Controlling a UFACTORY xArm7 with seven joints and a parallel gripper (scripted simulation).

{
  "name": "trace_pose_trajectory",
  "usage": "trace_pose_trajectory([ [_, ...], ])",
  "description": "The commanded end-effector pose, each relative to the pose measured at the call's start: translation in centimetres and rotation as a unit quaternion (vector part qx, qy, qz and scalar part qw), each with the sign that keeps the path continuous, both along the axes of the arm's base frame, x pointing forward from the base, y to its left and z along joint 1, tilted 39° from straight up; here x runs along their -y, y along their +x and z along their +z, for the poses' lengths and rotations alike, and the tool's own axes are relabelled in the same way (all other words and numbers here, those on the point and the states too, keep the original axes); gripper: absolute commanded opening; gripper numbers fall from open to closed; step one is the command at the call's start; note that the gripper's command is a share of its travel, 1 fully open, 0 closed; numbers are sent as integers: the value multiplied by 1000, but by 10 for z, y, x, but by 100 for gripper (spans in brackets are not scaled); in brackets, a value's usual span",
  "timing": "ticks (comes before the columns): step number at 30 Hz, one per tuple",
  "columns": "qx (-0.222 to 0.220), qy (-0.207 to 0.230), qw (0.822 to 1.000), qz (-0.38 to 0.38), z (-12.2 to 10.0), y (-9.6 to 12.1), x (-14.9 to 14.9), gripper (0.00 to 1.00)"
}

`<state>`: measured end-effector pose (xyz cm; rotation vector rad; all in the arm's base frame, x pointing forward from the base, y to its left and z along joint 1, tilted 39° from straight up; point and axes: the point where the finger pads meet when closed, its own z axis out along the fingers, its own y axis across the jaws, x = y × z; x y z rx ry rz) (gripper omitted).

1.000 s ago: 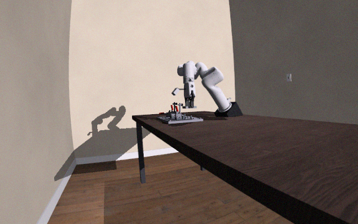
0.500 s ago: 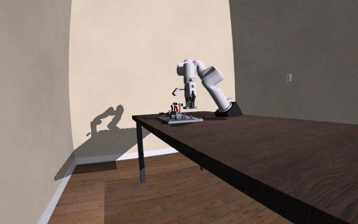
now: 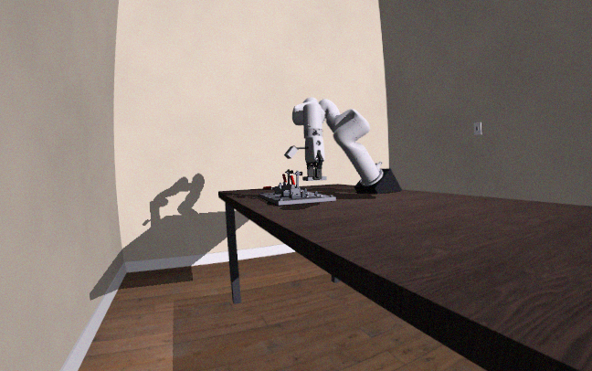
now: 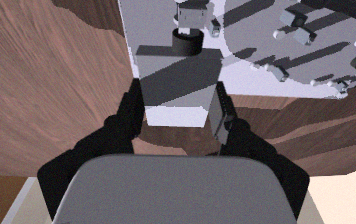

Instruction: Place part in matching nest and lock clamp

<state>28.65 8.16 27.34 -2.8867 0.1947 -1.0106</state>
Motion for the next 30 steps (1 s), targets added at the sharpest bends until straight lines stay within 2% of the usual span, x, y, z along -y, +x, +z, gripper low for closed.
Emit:
trace_pose_trajectory([
  [1, 1, 0, 1000, 0, 1, 0, 0, 0],
  [16, 1, 0, 1000, 0, -1, 2, 0, 0],
  [30, 1, 0, 1000, 0, -13, 13, -1, 0],
])
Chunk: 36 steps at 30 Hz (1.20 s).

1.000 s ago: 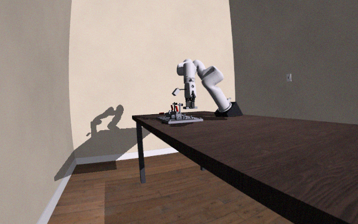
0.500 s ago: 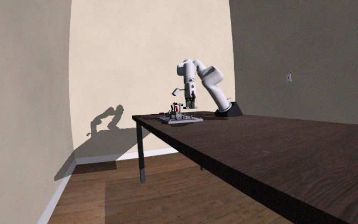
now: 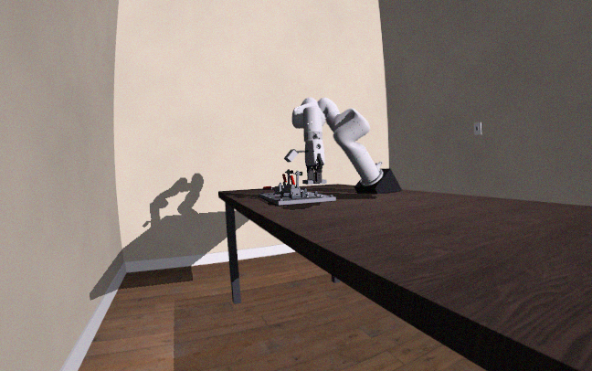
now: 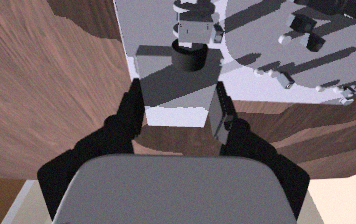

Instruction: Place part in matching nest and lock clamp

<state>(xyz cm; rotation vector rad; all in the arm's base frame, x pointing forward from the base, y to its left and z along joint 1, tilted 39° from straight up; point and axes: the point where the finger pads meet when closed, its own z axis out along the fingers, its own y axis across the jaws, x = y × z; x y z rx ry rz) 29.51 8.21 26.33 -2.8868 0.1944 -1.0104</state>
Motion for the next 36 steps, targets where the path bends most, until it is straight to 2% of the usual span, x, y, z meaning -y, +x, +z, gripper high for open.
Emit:
trace_pose_trajectory([
  [1, 1, 0, 1000, 0, -2, 4, 0, 0],
  [16, 1, 0, 1000, 0, -20, 20, -1, 0],
  [36, 1, 0, 1000, 0, -29, 28, -2, 0],
])
